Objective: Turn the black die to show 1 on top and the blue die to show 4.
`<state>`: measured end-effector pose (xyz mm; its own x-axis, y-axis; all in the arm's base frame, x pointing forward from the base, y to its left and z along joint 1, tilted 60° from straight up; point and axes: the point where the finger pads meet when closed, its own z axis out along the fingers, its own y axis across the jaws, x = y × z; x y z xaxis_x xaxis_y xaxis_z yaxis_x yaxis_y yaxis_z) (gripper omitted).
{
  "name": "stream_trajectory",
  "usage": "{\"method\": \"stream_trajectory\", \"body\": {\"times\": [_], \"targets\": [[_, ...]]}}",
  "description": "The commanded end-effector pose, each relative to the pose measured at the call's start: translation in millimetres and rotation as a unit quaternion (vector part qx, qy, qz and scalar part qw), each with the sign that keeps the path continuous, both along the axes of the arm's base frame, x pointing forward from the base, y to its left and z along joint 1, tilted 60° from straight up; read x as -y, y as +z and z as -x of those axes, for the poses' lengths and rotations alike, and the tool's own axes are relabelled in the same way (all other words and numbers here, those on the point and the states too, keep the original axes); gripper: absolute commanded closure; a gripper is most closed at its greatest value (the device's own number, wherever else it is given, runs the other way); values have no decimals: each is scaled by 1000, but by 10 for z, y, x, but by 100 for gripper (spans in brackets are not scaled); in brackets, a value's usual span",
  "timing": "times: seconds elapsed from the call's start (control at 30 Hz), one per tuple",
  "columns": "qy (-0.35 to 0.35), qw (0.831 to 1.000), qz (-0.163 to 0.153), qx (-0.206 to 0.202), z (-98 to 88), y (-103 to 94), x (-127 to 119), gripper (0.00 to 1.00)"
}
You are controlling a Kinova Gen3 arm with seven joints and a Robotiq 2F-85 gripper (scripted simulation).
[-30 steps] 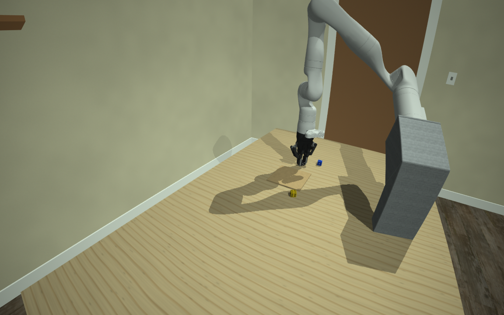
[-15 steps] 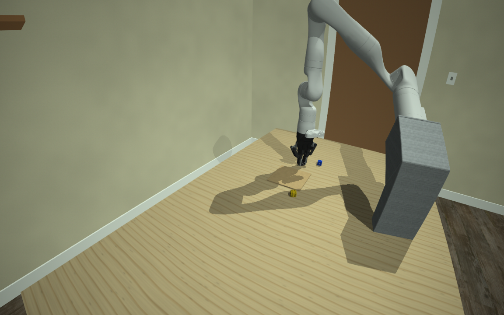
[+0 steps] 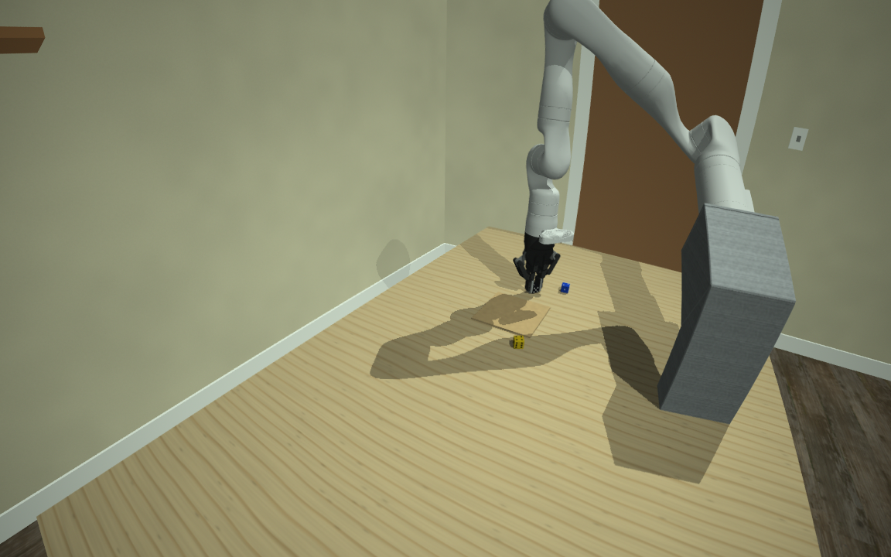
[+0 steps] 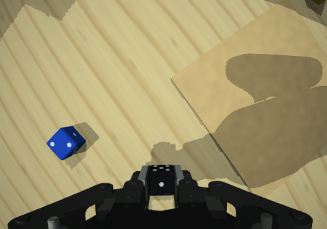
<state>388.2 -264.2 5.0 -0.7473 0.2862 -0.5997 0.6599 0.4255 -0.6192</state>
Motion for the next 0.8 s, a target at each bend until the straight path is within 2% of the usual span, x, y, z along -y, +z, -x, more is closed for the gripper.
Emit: {"method": "stream_trajectory", "body": {"times": [0.0,0.3,0.67,0.77], "targets": [[1,1000,0,0,-5,0,-4,85],[0,1000,0,0,3,51,-89,85],[1,1000,0,0,51,359,-610,85],[1,1000,0,0,55,385,-655,85]]}}
